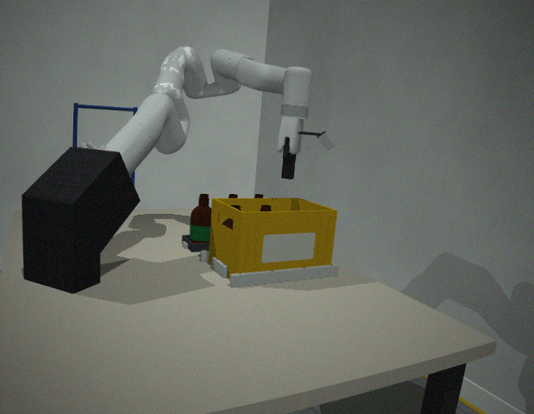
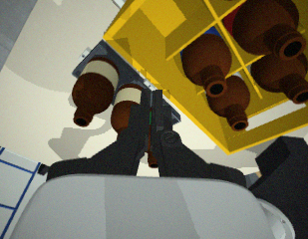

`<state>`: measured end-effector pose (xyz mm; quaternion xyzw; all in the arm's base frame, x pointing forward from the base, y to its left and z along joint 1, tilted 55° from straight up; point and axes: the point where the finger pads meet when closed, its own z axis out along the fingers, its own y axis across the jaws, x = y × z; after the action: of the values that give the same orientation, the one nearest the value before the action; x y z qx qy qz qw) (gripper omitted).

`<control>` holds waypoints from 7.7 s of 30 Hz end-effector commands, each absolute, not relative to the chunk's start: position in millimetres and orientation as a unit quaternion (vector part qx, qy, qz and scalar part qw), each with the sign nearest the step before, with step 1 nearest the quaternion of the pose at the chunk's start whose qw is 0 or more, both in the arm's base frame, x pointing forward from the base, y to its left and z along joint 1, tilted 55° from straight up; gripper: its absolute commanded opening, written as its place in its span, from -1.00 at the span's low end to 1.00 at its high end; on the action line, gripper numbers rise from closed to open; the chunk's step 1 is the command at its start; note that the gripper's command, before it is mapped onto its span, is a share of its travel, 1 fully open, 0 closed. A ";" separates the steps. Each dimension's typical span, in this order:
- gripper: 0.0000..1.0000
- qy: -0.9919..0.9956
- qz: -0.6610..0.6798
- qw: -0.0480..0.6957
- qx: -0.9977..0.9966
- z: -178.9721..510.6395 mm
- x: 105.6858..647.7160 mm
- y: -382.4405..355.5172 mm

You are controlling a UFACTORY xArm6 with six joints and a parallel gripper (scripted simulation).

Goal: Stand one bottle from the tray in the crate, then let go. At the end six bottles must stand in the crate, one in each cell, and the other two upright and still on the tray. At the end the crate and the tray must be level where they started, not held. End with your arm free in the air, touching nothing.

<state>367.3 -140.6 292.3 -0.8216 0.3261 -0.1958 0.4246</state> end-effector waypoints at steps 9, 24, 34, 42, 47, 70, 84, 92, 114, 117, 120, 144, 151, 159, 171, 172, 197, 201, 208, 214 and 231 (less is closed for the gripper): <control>-1.00 0.341 -0.197 0.418 -0.819 312.3 288.0 -16.6; 0.30 0.341 -0.197 0.418 -0.819 314.8 268.6 9.1; 0.30 0.341 -0.197 0.418 -0.819 314.8 268.6 9.1; 0.30 0.341 -0.197 0.418 -0.819 314.8 268.6 9.1; 0.30 0.341 -0.197 0.418 -0.819 314.8 268.6 9.1; 0.30 0.341 -0.197 0.418 -0.819 308.6 275.3 15.5; 0.30 0.341 -0.197 0.418 -0.819 299.3 285.4 25.2; 0.30 0.341 -0.197 0.418 -0.819 294.8 290.2 29.8; 0.30 0.341 -0.197 0.418 -0.819 288.6 296.8 36.2; 0.30 0.341 -0.197 0.418 -0.819 288.6 296.8 36.2; 0.30 0.341 -0.197 0.418 -0.819 288.6 296.8 36.2; 0.30 0.341 -0.197 0.418 -0.819 289.2 297.4 36.2; 0.30 0.341 -0.197 0.418 -0.819 289.2 297.4 36.2; 0.30 0.341 -0.197 0.418 -0.819 289.2 297.4 36.2; 0.30 0.341 -0.197 0.418 -0.819 287.2 299.5 38.1; 0.30 0.341 -0.197 0.418 -0.819 286.8 299.9 38.5; 0.30 0.341 -0.197 0.418 -0.819 273.2 314.4 51.6; 0.30 0.341 -0.197 0.418 -0.819 270.6 317.1 54.1; 0.30 0.341 -0.197 0.418 -0.819 267.2 320.7 57.3; 0.30 0.341 -0.197 0.418 -0.819 266.1 321.9 58.4; 0.30 0.341 -0.197 0.418 -0.819 265.4 322.6 59.0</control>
<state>322.3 59.2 264.5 -0.8189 0.3413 -0.1962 0.4177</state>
